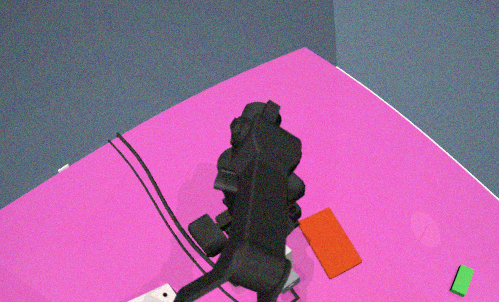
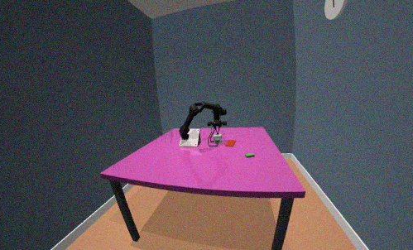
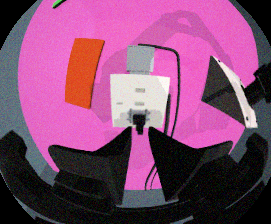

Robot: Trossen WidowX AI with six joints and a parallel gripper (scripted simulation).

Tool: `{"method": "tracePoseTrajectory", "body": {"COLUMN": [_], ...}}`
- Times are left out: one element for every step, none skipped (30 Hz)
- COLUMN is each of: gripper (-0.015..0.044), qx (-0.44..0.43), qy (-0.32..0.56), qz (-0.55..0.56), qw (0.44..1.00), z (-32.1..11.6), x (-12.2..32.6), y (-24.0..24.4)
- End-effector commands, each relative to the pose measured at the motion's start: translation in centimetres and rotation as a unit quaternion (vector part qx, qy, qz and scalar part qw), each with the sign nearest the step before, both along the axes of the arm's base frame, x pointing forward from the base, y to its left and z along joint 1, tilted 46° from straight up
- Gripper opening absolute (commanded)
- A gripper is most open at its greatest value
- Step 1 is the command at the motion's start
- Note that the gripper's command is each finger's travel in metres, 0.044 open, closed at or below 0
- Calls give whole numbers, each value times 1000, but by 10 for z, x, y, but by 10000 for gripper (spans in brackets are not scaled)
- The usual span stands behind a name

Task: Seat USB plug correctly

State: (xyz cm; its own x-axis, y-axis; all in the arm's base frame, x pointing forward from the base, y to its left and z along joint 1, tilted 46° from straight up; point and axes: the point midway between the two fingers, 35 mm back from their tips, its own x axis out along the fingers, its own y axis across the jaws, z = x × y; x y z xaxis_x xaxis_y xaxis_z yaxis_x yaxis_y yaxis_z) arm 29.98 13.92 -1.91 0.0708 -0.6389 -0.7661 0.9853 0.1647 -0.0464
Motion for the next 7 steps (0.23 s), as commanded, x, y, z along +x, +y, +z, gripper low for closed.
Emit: {"method": "tracePoseTrajectory", "body": {"gripper": [95, 95, 95, 95, 95, 95, 95], "qx": [1, 1, 1, 1, 1, 1, 1], "qy": [-1, -1, -1, -1, -1, -1, -1], "qz": [-1, -1, -1, -1, -1, -1, -1], "qw": [1000, 1000, 1000, 1000, 1000, 1000, 1000], "z": [3, 3, 4, 5, 6, 6, 7], "x": [0, 0, -1, -1, -1, -1, -1], "y": [3, 4, 5, 5, 6, 7, 7]}}
